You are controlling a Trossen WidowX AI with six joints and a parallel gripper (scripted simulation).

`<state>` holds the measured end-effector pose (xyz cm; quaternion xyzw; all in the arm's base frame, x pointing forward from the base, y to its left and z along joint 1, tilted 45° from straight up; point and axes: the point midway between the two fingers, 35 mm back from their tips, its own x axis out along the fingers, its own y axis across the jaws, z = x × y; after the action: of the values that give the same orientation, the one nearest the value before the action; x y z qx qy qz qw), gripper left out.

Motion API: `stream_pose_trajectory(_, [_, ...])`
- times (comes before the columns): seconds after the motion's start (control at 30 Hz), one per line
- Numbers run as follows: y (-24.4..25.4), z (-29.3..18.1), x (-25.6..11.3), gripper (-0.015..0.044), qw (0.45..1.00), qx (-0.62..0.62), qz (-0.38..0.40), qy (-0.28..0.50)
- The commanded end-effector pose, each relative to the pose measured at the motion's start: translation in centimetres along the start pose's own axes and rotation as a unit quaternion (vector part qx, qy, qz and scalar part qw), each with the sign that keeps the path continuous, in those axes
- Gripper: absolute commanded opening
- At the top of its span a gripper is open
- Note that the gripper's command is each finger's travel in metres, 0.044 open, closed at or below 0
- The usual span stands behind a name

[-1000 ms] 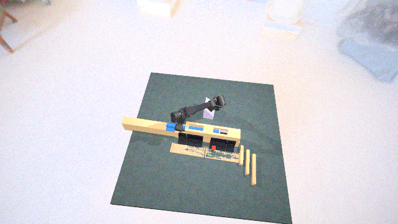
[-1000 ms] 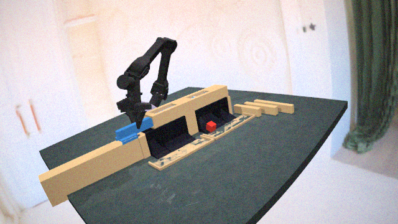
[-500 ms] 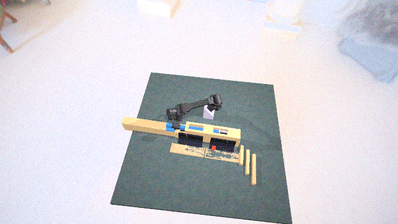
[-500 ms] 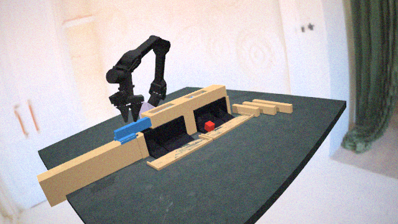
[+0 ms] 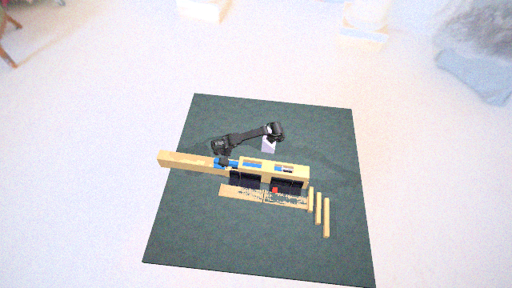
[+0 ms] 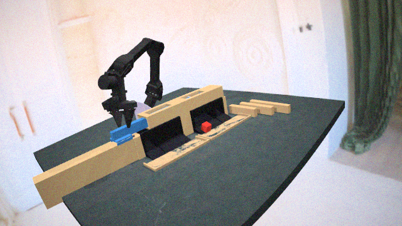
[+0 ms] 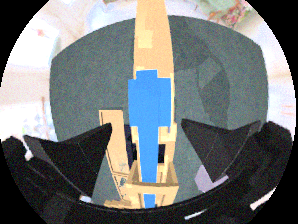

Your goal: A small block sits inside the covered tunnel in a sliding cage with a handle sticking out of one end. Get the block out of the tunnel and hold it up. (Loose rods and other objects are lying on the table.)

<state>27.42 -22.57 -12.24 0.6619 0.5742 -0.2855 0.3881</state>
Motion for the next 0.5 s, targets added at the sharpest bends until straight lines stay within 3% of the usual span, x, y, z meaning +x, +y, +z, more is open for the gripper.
stream_pose_trajectory(0.0, [-0.1, -0.2, 0.6, 0.044, 1.0, 0.003, 0.002, 0.002])
stream_pose_trajectory(0.37, [-0.4, -0.6, 2.3, 0.044, 1.0, 0.003, 0.002, 0.002])
stream_pose_trajectory(0.47, [-0.4, -0.4, 1.9, 0.0361, 1.0, -0.001, 0.0, 0.001])
